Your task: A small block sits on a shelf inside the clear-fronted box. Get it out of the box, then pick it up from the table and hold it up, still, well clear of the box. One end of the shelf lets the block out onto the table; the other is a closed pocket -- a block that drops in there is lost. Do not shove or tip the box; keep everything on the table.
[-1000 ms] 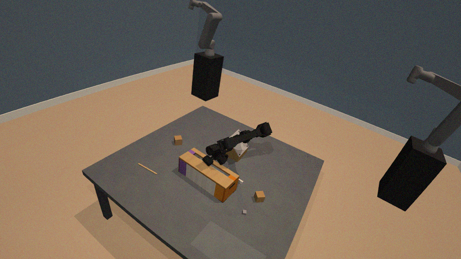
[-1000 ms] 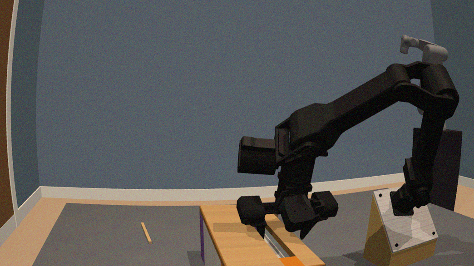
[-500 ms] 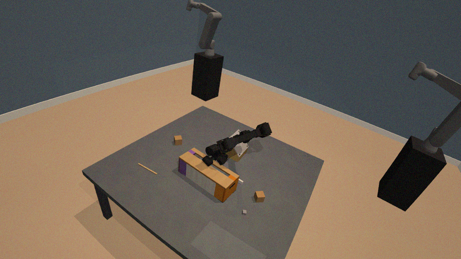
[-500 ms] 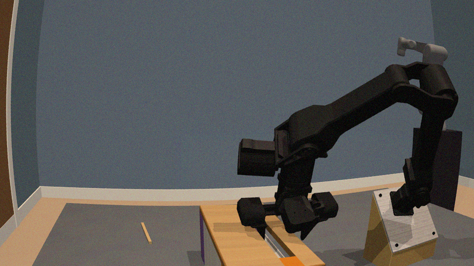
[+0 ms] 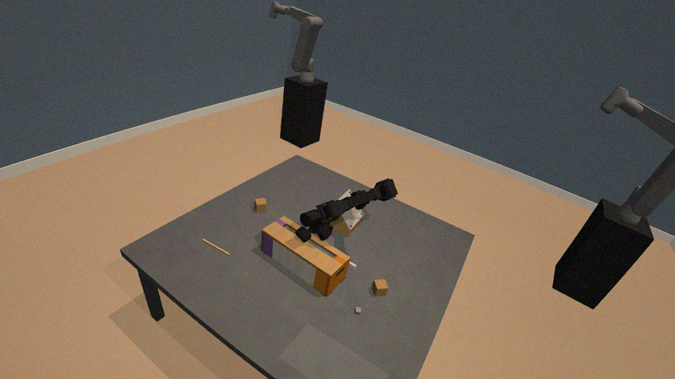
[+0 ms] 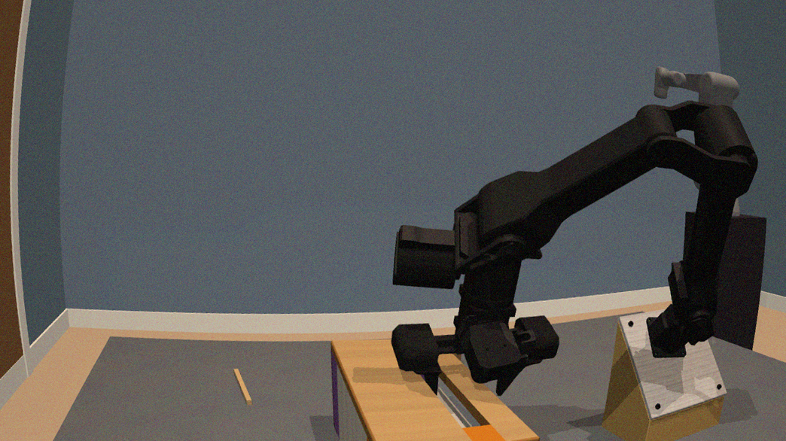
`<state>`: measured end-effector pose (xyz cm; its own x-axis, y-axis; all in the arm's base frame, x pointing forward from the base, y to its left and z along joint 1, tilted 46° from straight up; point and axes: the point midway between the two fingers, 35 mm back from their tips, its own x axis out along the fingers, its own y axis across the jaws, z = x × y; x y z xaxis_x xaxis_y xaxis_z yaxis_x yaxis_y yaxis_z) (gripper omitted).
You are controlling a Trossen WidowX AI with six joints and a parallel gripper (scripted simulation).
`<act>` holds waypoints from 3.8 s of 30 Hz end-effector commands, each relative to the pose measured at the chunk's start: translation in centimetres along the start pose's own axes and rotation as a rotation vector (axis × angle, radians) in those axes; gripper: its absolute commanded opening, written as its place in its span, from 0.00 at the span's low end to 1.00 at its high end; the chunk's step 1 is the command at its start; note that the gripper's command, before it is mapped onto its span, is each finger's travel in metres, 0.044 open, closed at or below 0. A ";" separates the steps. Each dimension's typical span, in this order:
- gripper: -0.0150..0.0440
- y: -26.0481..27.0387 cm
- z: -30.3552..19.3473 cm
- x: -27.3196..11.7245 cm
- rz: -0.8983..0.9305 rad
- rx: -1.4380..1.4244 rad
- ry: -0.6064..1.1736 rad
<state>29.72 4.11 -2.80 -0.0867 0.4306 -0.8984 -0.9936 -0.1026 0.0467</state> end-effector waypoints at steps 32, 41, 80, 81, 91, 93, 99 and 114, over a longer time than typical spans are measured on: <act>0.93 0.1 -3.6 1.3 0.004 0.002 0.005; 0.93 0.1 -4.5 1.6 0.004 0.002 0.006; 0.93 0.2 -8.4 0.4 0.006 0.008 0.010; 0.93 0.2 -8.7 -0.7 0.007 0.011 0.010; 0.93 0.6 -9.5 -3.4 0.011 0.017 0.010; 0.93 0.7 -9.4 -2.9 0.012 0.024 0.004; 0.93 0.7 -9.4 -2.9 0.012 0.024 0.004; 0.74 1.2 -10.8 -3.2 -0.040 1.141 -0.111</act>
<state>30.24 -6.54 -4.24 -0.0411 0.4490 -0.8926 -0.8733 0.4179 0.2504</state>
